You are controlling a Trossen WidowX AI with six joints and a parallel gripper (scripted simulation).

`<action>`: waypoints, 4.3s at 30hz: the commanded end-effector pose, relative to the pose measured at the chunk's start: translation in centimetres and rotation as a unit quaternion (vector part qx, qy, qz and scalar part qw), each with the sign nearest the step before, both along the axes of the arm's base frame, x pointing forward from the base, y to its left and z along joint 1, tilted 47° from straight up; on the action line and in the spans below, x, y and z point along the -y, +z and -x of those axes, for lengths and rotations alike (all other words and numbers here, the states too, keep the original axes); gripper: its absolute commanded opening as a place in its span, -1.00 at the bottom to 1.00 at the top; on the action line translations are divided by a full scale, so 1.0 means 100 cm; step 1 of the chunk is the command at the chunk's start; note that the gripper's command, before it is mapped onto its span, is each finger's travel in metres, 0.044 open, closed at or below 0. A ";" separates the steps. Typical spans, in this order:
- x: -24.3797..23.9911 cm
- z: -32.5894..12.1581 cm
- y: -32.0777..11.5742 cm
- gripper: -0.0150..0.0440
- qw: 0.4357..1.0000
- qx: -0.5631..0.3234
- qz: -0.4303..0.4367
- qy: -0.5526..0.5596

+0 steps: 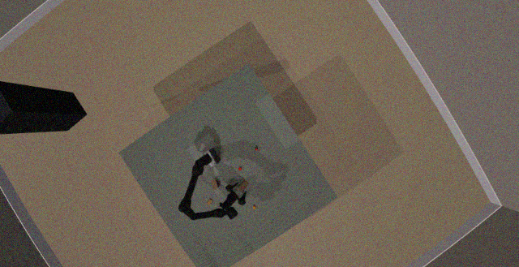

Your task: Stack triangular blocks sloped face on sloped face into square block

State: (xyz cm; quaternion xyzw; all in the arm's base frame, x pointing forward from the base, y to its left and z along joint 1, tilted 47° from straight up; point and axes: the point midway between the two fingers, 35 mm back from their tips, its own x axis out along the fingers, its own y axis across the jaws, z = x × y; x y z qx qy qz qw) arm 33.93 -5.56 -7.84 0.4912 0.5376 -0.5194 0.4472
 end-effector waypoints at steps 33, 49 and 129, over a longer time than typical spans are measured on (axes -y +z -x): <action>-0.011 0.003 -0.008 -0.49 0.998 -0.004 0.057 0.006; -0.044 0.002 -0.009 -0.49 0.965 -0.008 0.259 0.031; -0.081 0.003 0.016 1.00 0.995 -0.034 0.092 -0.003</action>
